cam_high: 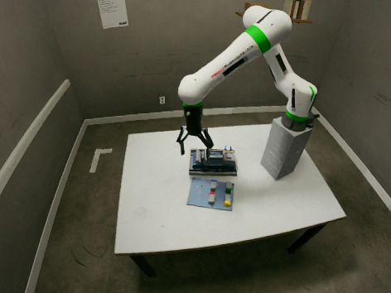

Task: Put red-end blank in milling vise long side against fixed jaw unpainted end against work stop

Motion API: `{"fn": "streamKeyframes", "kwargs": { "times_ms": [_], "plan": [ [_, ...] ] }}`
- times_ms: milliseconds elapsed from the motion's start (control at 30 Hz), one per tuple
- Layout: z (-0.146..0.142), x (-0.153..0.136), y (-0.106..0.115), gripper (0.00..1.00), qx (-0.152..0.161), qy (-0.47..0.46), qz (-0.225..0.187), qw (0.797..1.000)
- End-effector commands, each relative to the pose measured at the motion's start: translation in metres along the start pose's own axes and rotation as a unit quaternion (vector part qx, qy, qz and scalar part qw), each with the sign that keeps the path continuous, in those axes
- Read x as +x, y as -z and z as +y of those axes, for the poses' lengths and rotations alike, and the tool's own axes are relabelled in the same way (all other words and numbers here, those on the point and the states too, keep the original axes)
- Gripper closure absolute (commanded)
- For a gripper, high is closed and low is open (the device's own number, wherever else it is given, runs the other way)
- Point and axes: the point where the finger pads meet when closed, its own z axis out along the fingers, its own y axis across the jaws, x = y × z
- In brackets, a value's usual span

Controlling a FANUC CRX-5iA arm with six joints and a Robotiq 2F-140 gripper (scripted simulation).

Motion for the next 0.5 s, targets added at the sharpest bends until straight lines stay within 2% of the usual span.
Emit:
{"fn": "streamKeyframes", "kwargs": {
  "times_ms": [0, 233, 333, 467],
  "plan": [
    [0.008, -0.003, 0.003, 0.00, 0.011, 0.017, 0.021, 1.000],
    [0.025, -0.007, 0.007, 0.00, 0.030, 0.050, 0.058, 0.997],
    [0.024, -0.007, 0.007, 0.00, 0.029, 0.051, 0.056, 0.997],
    [0.033, -0.010, 0.009, 0.00, 0.040, 0.070, 0.078, 0.994]
  ]
}}
